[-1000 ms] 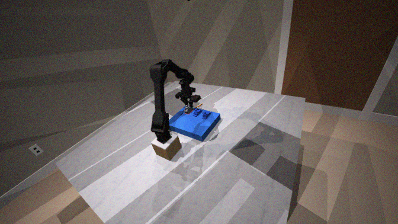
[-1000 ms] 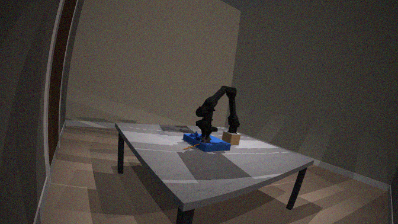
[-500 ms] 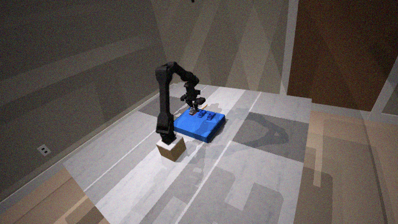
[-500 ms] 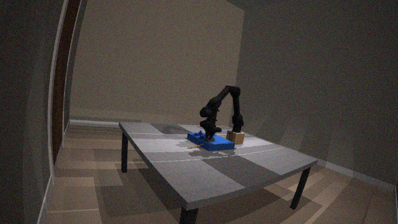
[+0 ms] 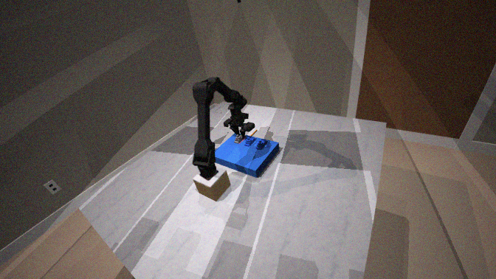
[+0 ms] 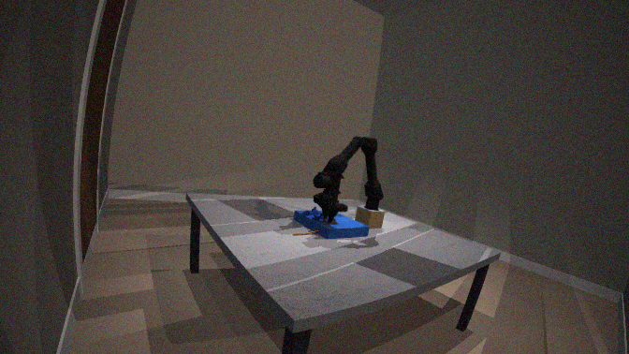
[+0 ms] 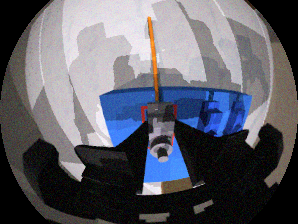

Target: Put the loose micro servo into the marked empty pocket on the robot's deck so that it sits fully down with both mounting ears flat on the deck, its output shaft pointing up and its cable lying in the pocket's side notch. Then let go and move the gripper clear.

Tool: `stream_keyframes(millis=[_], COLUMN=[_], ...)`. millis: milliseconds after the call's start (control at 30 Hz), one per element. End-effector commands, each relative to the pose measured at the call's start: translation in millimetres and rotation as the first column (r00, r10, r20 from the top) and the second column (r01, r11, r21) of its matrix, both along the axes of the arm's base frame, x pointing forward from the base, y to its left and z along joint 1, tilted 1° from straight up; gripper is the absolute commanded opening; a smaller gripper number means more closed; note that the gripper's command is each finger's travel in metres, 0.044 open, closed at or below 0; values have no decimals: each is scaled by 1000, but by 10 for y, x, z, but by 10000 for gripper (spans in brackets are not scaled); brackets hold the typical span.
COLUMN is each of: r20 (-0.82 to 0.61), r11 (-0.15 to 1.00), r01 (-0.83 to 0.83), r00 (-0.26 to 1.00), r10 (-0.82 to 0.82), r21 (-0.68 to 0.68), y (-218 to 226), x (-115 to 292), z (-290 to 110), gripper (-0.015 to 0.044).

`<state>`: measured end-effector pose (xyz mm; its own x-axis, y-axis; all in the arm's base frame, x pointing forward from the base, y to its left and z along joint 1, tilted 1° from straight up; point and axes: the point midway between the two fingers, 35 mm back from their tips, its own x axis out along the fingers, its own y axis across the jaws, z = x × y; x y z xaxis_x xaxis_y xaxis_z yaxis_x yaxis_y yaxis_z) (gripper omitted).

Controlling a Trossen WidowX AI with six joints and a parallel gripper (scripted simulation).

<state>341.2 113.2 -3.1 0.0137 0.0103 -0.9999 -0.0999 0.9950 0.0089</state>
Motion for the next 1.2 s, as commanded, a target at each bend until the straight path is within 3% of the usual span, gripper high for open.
stream_keyframes(millis=[0, 167, 433, 700, 833, 1000, 1167], r20=[-1, -1, -1, -1, -5, -7, -10], r11=[1000, 1000, 1000, 1000, 1000, 1000, 1000], r01=[-4, -4, -4, -4, -1, -2, -4], r00=[1000, 1000, 1000, 1000, 1000, 1000, 1000], r10=[4, 4, 4, 4, 1, 2, 4], r21=[-1, -1, -1, -1, -1, -3, -2], y=[0, 0, -14, -17, -17, -54, -120], x=[0, -1, -40, -53, -211, -705, -1107], z=[0, -2, 339, 347, 446, 775, 957], gripper=[53, 184, 187, 187, 292, 424, 440])
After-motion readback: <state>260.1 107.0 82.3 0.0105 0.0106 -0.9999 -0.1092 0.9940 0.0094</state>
